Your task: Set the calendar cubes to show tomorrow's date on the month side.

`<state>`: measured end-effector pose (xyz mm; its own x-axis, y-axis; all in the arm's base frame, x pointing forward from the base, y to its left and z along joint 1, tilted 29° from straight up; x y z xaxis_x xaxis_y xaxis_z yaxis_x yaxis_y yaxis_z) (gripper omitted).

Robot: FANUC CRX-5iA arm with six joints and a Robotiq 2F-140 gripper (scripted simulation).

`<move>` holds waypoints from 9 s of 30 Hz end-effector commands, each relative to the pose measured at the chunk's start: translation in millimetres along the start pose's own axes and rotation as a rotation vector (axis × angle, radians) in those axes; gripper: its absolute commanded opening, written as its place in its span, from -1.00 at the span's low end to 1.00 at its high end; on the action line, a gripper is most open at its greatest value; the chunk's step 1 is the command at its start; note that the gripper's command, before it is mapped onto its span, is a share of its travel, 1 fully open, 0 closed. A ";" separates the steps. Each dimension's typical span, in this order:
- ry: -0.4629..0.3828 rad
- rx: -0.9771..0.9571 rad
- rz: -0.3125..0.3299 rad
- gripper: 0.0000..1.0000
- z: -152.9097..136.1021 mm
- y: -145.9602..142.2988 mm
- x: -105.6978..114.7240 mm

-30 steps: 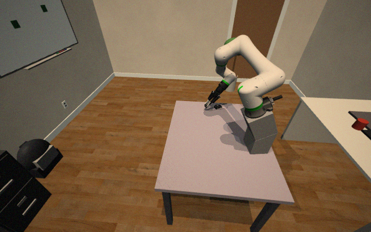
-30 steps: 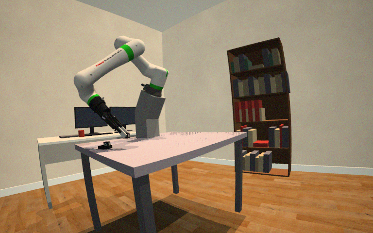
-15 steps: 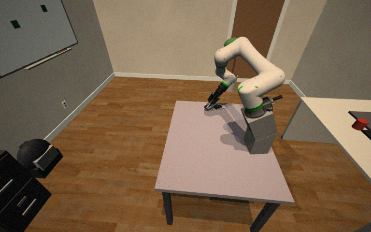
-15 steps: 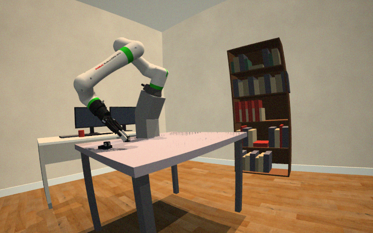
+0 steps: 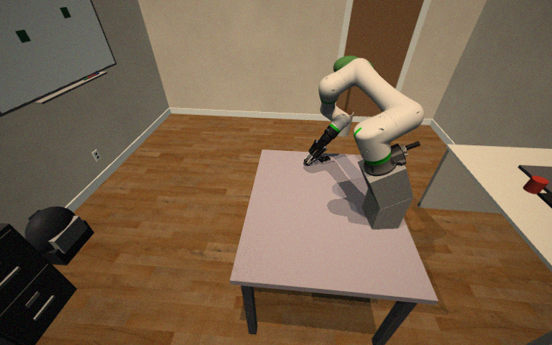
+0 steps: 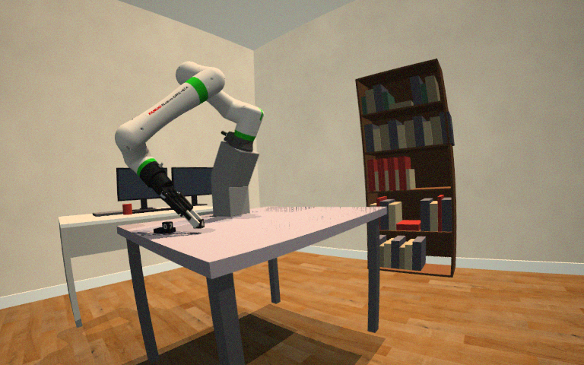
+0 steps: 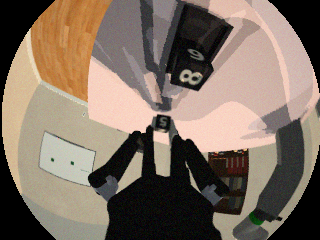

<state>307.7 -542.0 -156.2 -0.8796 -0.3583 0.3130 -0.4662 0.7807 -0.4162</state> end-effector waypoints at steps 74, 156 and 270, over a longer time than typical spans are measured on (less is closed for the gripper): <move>0.000 0.000 0.000 -0.49 12.0 2.8 -12.1; 0.000 0.000 0.000 -0.06 12.9 3.0 -13.1; 0.762 0.000 -0.190 1.00 -121.2 -30.4 -1.2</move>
<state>334.5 -503.2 -40.6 -0.4780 -0.0358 0.8777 -0.6020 0.7410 -0.2976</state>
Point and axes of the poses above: the point where the finger pads meet when closed, its own x axis back along the fingers, its own y axis across the jaws, z = x × y, the point moved 10 cm from there along x, back along the fingers, and after that the axes turned 14 degrees about x, right-handed, at the moved point
